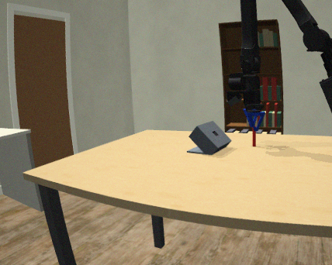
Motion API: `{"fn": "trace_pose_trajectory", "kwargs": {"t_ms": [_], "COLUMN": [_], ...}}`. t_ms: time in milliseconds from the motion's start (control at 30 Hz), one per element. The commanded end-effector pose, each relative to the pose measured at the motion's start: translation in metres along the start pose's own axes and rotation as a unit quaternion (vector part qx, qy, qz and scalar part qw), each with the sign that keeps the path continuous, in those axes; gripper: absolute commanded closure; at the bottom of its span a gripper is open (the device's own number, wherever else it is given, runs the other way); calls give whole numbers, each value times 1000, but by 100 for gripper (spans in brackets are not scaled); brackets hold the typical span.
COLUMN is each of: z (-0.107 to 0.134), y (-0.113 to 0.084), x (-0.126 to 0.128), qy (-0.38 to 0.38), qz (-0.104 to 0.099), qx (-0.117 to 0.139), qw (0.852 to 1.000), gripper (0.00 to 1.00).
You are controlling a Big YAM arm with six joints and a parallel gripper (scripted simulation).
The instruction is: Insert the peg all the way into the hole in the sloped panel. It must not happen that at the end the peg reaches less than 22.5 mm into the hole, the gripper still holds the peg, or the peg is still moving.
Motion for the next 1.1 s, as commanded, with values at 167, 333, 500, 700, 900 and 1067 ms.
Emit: {"fn": "trace_pose_trajectory", "kwargs": {"t_ms": [167, 333, 500, 700, 900, 1067], "z": [-1, -1, -1, -1, -1, -2], "y": [0, 0, 0, -13, -33, -60], "x": [-1, -1, -1, -1, 0, 0], "qy": [0, 0, 0, -2, -2, -3], "qz": [1, 1, 1, 3, 4, 5], "qx": [-2, -2, -2, -3, -4, -4], "qw": [1000, 1000, 1000, 1000, 1000, 1000], "gripper": [45, 79, 100, 100, 100, 100]}}
Point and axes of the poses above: the point where the finger pads meet when closed, its own y axis out along the fingers, its own x axis across the jaws, z = x × y, the point moved 10 cm from there along -y, back along the fingers, and after that the axes turned 7 degrees about y, right-handed, at the moved point
